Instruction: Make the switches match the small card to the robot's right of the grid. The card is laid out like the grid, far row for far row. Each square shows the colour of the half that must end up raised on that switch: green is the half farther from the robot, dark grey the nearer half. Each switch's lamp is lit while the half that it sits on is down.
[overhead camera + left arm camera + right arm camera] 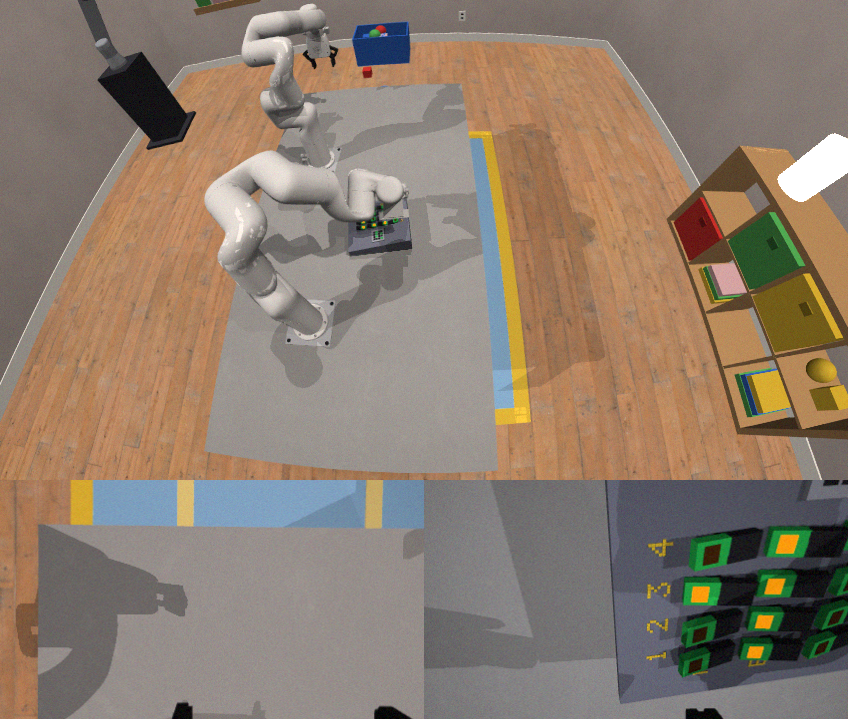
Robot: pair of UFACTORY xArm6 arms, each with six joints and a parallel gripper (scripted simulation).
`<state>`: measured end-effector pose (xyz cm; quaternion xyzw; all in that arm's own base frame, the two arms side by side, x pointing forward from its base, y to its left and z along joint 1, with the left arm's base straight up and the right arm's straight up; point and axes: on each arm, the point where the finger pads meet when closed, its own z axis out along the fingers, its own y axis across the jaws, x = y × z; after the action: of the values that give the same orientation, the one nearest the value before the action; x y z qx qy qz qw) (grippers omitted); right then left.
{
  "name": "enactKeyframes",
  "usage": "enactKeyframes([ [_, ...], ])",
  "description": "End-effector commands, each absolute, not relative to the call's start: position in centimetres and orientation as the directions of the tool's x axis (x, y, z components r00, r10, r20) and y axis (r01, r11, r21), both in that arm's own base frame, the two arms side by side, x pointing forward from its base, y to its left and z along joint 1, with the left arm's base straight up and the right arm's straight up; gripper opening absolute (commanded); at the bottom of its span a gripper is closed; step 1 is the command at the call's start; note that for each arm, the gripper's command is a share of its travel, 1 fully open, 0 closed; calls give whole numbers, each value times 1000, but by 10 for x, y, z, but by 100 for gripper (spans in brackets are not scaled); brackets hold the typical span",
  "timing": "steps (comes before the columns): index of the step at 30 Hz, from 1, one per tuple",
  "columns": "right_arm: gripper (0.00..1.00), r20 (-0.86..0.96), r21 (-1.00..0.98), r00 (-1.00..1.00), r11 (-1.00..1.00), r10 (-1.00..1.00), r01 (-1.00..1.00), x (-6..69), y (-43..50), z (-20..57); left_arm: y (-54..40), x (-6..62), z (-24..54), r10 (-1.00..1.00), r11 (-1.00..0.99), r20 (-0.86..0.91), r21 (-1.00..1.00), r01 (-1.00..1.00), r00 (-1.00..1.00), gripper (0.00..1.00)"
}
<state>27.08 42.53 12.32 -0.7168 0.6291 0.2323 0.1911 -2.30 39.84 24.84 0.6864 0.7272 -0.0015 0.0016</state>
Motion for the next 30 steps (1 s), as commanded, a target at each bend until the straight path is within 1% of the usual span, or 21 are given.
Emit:
enactKeyframes([
  [1,0,-575,16,102,-135,-812,-991,271,426,125,399,-23,250,998,58,0,0,998,-58,100],
  [30,0,-575,16,102,-135,-812,-991,271,426,101,399,-23,250,998,58,0,0,998,-58,100],
])
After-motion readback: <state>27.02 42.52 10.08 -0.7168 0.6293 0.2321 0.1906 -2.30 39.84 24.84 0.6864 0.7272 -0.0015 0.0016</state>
